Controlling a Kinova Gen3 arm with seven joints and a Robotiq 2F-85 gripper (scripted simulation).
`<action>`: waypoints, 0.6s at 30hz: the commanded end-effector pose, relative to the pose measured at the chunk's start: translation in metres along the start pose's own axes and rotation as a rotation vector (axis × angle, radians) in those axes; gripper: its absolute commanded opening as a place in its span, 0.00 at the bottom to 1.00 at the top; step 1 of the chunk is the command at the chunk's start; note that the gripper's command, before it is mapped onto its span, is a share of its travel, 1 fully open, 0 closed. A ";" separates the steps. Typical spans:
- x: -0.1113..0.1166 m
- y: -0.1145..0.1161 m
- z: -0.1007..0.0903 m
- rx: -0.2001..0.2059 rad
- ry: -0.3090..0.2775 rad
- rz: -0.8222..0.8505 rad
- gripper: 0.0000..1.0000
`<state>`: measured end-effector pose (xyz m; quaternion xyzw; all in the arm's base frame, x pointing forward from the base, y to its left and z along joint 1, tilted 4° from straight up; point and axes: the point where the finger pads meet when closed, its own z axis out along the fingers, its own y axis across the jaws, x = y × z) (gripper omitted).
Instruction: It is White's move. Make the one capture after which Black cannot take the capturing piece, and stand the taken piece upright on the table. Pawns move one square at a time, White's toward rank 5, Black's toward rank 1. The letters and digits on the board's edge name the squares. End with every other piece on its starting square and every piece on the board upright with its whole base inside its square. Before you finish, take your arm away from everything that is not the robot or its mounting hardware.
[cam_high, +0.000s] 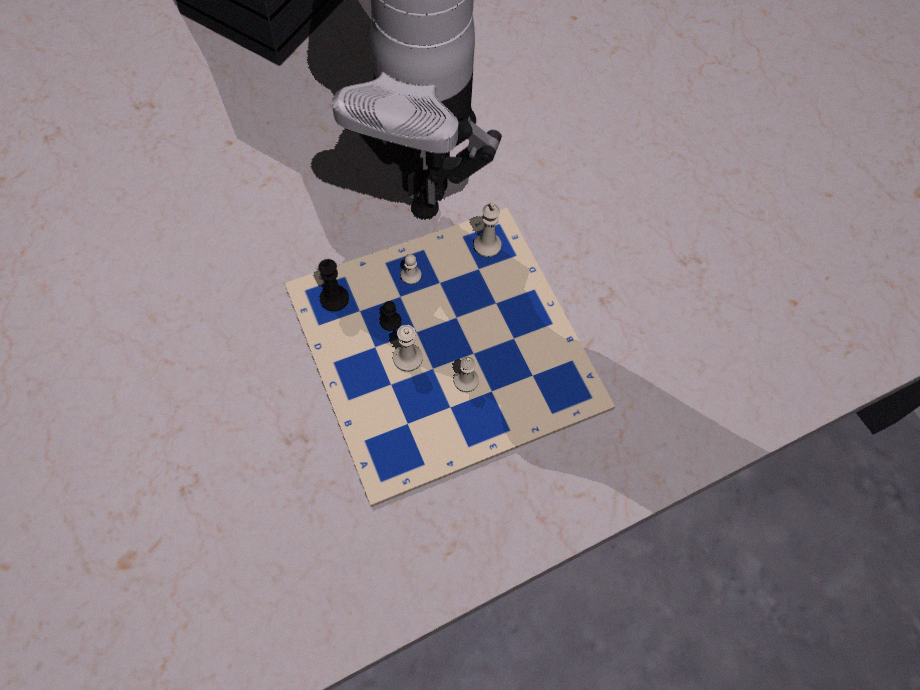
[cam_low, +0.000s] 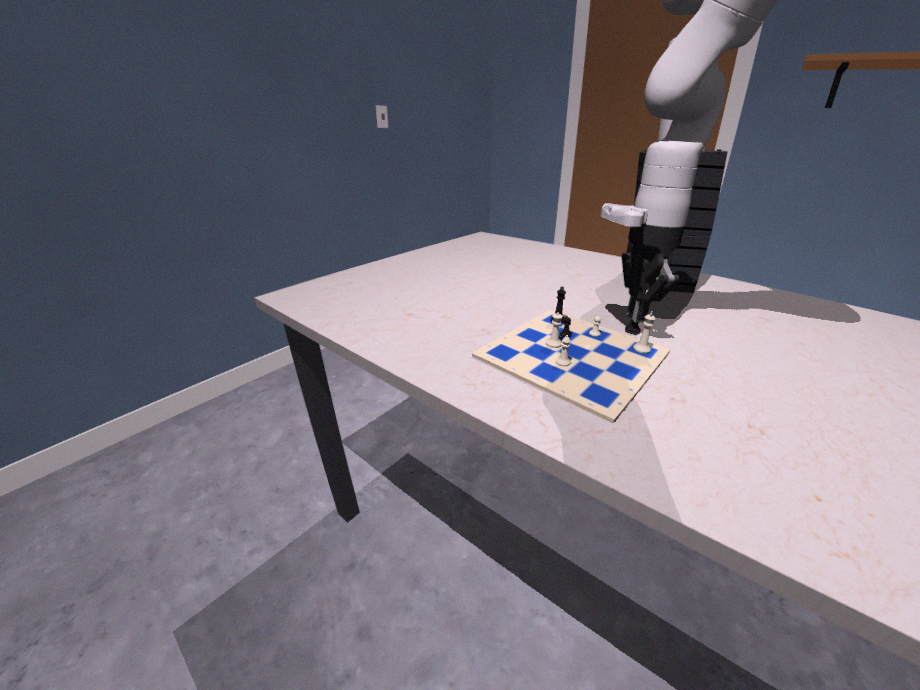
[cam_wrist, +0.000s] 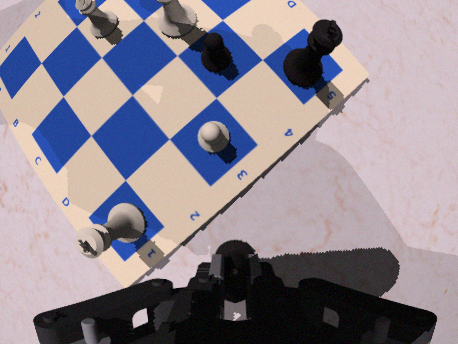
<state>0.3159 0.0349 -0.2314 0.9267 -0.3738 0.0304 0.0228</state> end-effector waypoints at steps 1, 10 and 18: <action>0.000 0.000 0.000 0.001 0.000 0.000 0.00; 0.000 0.000 0.000 0.001 0.000 0.000 0.00; 0.000 0.000 0.001 0.001 0.000 0.000 0.00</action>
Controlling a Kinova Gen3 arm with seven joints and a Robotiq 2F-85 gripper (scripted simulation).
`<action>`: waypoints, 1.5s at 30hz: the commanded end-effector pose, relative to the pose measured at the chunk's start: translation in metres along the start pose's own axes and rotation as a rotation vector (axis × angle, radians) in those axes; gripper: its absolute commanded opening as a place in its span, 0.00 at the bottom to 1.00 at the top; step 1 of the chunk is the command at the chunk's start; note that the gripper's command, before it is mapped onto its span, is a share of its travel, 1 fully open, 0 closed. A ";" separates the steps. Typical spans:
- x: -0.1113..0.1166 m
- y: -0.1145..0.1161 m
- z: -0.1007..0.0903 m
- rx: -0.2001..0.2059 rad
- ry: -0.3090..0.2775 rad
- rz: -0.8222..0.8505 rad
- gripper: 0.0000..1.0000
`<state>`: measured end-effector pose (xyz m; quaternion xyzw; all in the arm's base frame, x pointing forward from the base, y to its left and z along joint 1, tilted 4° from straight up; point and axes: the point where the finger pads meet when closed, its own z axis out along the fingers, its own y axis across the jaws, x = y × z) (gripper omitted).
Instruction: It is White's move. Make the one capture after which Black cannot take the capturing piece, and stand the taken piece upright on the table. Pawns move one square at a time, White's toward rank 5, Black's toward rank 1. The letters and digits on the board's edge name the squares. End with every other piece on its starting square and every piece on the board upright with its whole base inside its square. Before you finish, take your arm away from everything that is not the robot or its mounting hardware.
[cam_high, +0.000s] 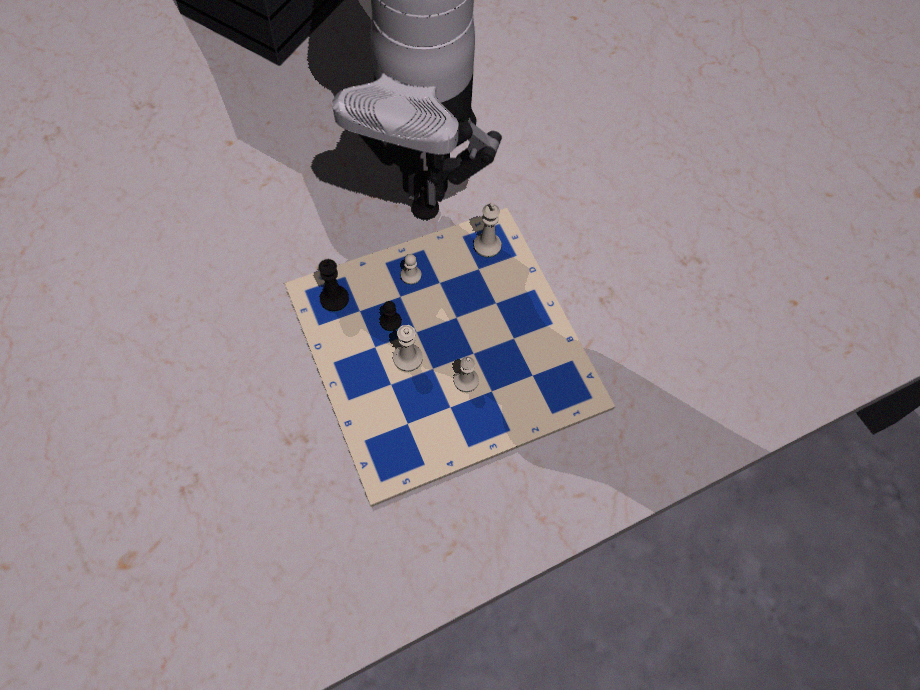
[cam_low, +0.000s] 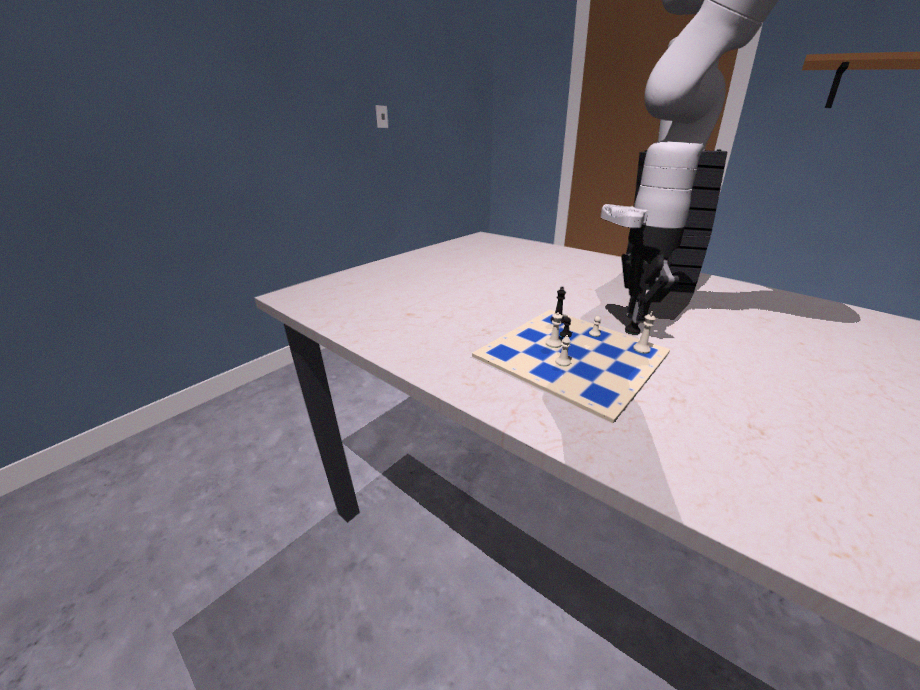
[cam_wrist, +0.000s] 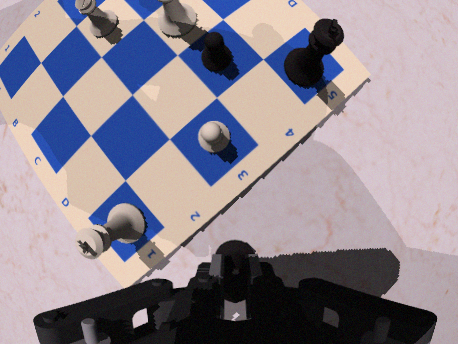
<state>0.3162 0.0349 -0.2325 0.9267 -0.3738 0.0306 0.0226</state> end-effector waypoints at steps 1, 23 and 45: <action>0.000 0.000 0.000 0.000 0.000 0.000 0.00; 0.000 0.000 0.002 0.000 0.000 0.000 0.00; 0.000 0.000 0.002 0.000 0.000 0.000 0.00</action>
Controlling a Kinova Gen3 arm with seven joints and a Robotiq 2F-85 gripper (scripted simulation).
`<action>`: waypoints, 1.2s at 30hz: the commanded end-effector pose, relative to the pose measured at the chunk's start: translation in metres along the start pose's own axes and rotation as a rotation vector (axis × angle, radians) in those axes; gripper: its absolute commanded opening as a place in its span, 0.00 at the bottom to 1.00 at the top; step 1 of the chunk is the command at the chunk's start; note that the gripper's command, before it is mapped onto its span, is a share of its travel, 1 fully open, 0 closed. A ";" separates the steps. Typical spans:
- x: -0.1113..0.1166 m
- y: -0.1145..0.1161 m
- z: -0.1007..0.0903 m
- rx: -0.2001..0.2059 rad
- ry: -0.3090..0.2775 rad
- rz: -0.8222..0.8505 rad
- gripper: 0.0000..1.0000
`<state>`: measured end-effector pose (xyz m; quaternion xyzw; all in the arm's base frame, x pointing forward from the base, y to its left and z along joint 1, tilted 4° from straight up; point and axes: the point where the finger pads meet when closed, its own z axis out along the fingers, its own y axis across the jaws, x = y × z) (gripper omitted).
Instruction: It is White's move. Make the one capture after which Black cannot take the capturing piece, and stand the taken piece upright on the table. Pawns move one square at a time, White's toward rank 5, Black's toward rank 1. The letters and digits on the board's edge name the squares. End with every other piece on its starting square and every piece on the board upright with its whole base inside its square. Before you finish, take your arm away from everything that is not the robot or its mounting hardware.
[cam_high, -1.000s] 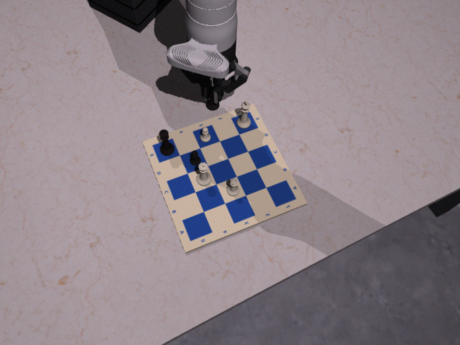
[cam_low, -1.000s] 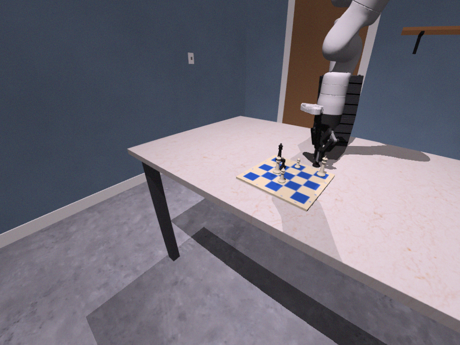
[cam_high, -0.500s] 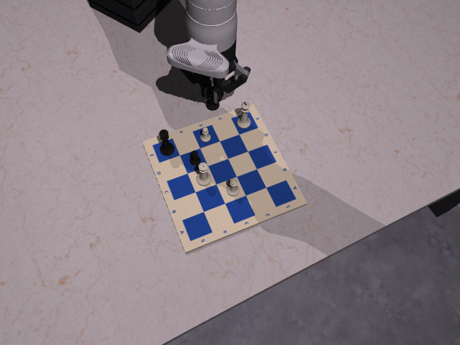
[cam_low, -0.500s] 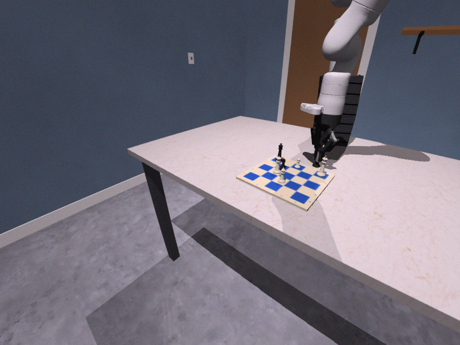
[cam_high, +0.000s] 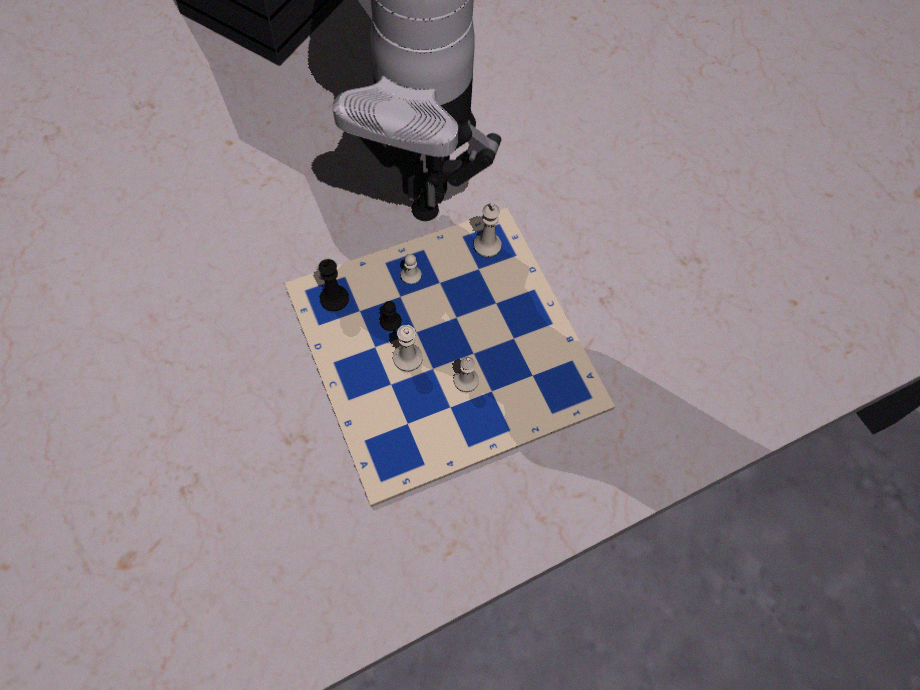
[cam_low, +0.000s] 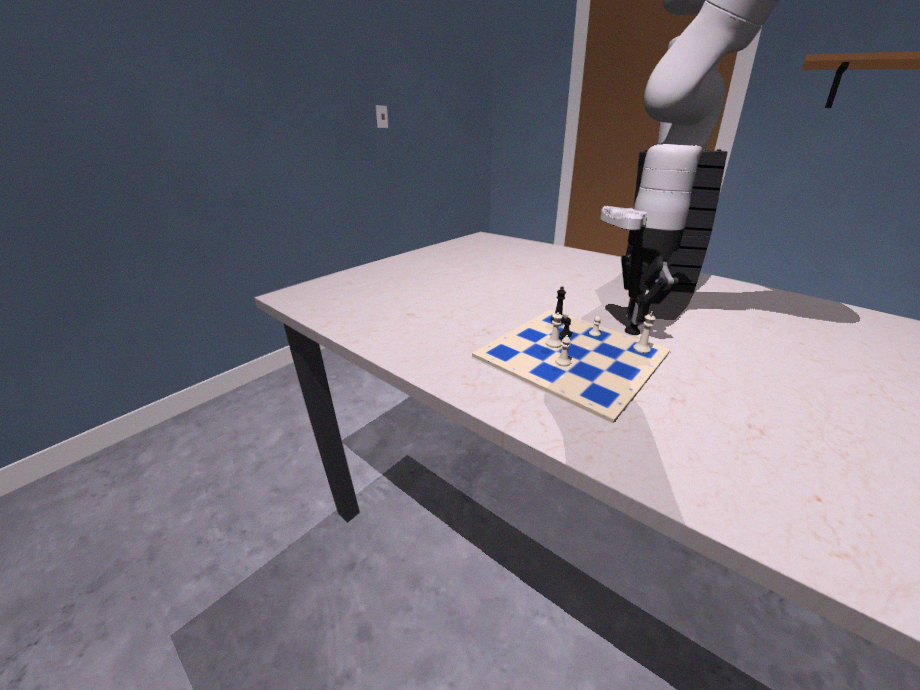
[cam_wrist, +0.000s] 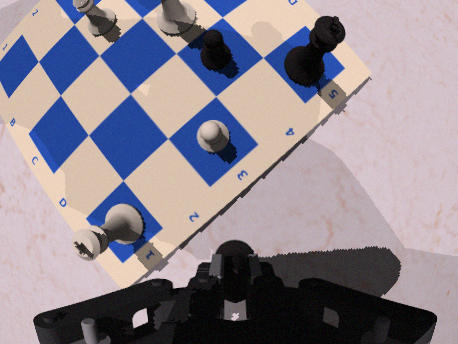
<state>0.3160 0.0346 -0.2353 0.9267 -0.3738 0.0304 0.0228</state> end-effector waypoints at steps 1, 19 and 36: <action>0.000 0.000 0.000 0.001 0.000 0.000 0.00; 0.000 0.000 0.000 0.001 0.000 0.000 0.41; 0.000 0.000 -0.017 0.001 0.000 0.000 0.41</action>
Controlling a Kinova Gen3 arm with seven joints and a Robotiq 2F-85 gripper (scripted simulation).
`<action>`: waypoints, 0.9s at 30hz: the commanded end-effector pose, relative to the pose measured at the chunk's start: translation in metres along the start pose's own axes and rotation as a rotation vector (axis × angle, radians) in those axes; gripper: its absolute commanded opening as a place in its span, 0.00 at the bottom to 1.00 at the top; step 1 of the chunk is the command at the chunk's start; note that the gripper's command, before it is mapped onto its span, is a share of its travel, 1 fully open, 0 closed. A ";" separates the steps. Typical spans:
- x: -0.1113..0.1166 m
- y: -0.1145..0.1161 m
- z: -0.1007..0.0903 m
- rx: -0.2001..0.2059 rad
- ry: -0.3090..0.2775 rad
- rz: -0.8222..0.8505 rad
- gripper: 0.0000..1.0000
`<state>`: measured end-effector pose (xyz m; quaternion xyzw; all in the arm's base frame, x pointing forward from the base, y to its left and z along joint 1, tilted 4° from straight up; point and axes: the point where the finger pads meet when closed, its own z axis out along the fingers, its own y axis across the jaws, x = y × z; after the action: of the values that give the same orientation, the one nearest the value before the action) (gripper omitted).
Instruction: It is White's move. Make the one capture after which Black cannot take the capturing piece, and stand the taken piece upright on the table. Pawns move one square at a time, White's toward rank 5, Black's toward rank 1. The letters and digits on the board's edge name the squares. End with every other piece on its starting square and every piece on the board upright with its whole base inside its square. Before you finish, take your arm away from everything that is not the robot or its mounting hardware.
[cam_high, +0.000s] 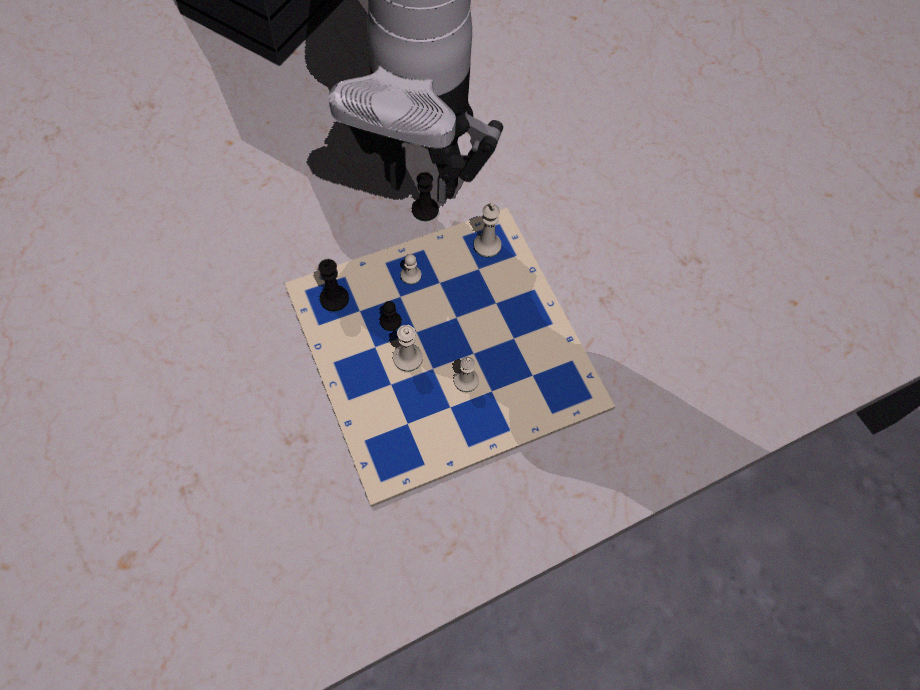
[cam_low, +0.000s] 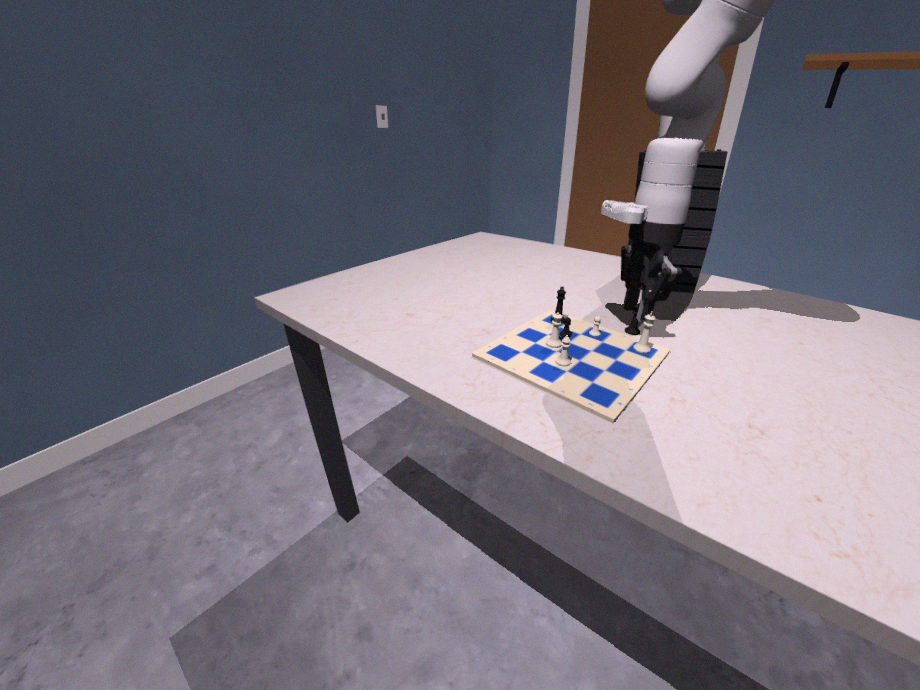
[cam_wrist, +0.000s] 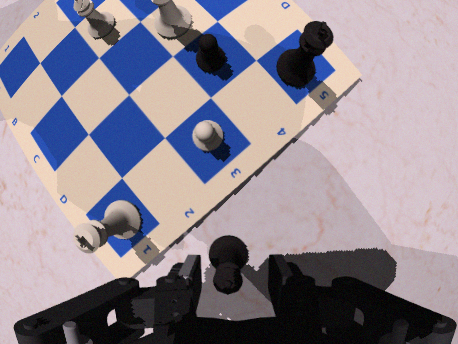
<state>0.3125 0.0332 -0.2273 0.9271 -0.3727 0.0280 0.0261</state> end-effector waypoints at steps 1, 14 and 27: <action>0.001 -0.004 -0.013 0.009 0.003 0.003 0.41; 0.001 -0.004 -0.069 0.009 0.003 0.003 0.41; 0.001 -0.003 -0.082 0.009 0.003 0.003 1.00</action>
<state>0.3111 0.0395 -0.1468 0.9268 -0.3736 0.0293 0.0245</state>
